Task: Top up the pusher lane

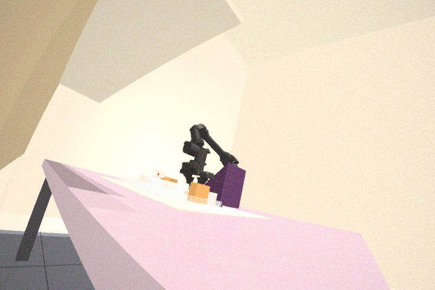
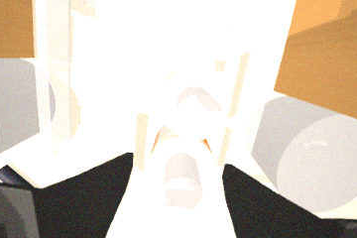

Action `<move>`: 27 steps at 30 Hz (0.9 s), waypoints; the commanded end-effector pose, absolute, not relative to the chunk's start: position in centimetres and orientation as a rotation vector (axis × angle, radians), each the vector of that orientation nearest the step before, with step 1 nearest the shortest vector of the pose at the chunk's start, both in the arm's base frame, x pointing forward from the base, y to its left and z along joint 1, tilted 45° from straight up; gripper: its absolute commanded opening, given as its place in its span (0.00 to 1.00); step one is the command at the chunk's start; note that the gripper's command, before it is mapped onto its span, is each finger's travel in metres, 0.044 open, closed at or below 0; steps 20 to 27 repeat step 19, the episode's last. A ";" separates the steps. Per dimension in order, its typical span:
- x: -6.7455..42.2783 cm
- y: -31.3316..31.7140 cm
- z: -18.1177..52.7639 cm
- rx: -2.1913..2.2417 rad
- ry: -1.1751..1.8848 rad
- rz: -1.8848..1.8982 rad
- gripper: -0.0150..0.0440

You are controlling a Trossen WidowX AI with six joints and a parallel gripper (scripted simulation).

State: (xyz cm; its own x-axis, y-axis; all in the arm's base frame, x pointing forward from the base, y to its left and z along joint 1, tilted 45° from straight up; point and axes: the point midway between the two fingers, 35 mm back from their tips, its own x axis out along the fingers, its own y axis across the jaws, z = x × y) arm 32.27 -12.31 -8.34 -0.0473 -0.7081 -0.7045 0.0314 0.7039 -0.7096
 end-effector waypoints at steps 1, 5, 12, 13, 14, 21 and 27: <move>32.6 -11.6 -7.5 -0.578 1.501 -0.662 0.72; 32.6 -11.6 -7.5 -0.578 1.501 -0.662 0.72; 31.0 -11.5 -7.6 -0.578 1.502 -0.661 0.72; 30.7 -11.5 -7.6 -0.578 1.502 -0.661 0.72; 30.3 -11.5 -7.6 -0.578 1.502 -0.661 0.72; 28.7 -11.4 -7.6 -0.579 1.503 -0.661 0.72; 28.7 -11.4 -7.6 -0.579 1.503 -0.661 0.72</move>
